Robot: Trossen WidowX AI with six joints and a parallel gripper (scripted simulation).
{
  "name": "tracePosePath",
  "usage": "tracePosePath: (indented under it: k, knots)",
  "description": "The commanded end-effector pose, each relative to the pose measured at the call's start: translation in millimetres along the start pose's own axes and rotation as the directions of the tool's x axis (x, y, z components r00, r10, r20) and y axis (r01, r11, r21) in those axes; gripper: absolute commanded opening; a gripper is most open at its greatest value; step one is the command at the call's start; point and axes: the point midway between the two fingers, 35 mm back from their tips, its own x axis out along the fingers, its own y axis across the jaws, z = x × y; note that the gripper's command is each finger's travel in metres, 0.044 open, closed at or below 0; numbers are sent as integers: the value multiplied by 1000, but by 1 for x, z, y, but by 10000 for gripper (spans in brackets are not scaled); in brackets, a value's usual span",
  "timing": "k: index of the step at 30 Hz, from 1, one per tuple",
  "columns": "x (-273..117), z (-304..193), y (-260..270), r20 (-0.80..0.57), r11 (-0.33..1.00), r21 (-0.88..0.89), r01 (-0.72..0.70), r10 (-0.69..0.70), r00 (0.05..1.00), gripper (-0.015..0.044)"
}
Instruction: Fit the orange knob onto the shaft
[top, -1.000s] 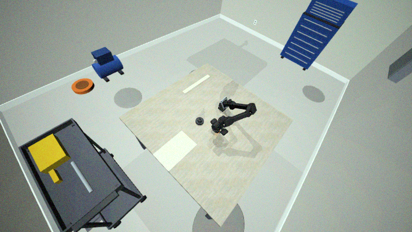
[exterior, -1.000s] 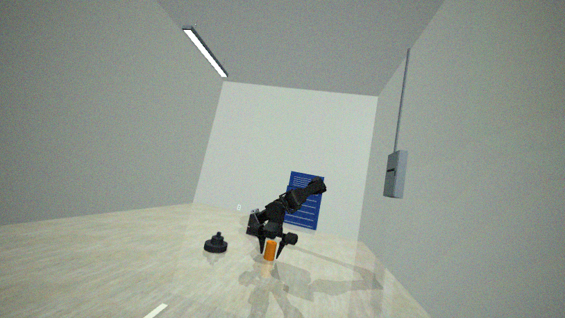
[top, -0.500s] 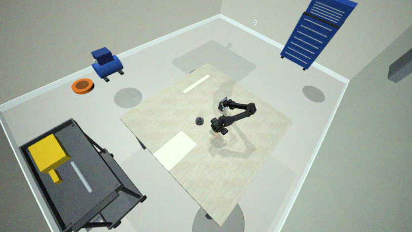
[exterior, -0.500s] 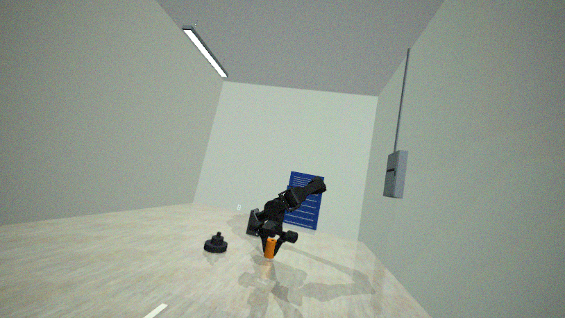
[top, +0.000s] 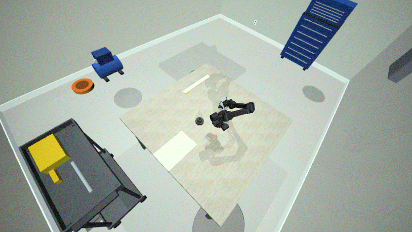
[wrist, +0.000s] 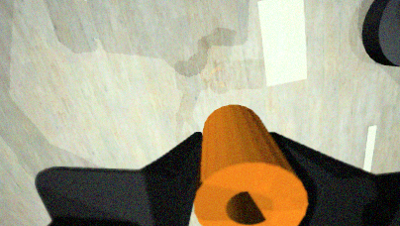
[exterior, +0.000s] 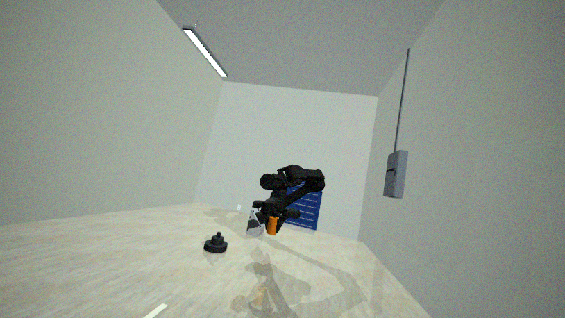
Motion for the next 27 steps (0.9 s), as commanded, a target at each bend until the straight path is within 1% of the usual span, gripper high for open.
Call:
tracePosePath:
  k: [1,4,6,11,27]
  knots:
    - [-26,0,-1,16,1000,12,-2,2,1000,0]
    - [-43,-3,-1,17,1000,24,-10,10,1000,0]
    - [-47,-4,-1,18,1000,27,-13,12,1000,0]
    - [-46,-1,-5,17,1000,24,-12,11,1000,0]
    - [-38,27,-45,14,1000,-3,-4,4,1000,0]
